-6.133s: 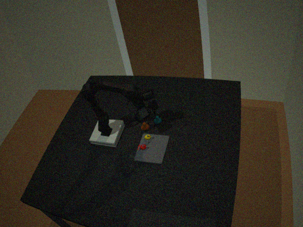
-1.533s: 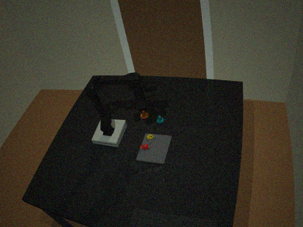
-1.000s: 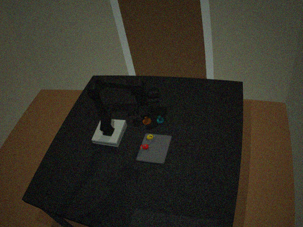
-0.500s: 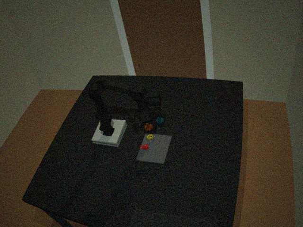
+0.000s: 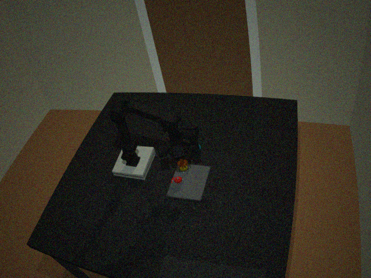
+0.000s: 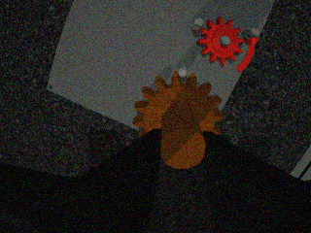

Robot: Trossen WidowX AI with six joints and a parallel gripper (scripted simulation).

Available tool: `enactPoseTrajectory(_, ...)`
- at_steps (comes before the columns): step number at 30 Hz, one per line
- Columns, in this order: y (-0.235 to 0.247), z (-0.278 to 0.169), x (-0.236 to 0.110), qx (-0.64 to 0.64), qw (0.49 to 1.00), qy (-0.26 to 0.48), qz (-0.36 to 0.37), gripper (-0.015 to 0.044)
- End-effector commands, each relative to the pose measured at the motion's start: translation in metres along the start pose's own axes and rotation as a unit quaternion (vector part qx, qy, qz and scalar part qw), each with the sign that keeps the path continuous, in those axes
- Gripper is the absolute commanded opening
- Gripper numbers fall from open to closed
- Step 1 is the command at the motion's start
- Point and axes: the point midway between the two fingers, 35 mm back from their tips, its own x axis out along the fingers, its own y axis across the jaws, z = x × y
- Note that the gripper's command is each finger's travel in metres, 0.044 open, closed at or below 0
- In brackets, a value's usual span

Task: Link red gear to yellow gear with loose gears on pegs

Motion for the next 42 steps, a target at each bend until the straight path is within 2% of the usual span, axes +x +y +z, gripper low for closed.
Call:
enactPoseTrajectory(1, -0.002, 0.008, 0.006, -0.003, 1.000, -0.003, -0.001, 0.0000)
enactPoseTrajectory(7, -0.005, 0.020, 0.013, -0.004, 1.000, -0.004, -0.002, 0.0000)
enactPoseTrajectory(30, -0.005, 0.019, 0.010, -0.005, 1.000, -0.004, -0.002, 0.0000)
enactPoseTrajectory(42, -0.005, 0.019, 0.024, -0.080, 0.997, -0.003, -0.002, 0.0000)
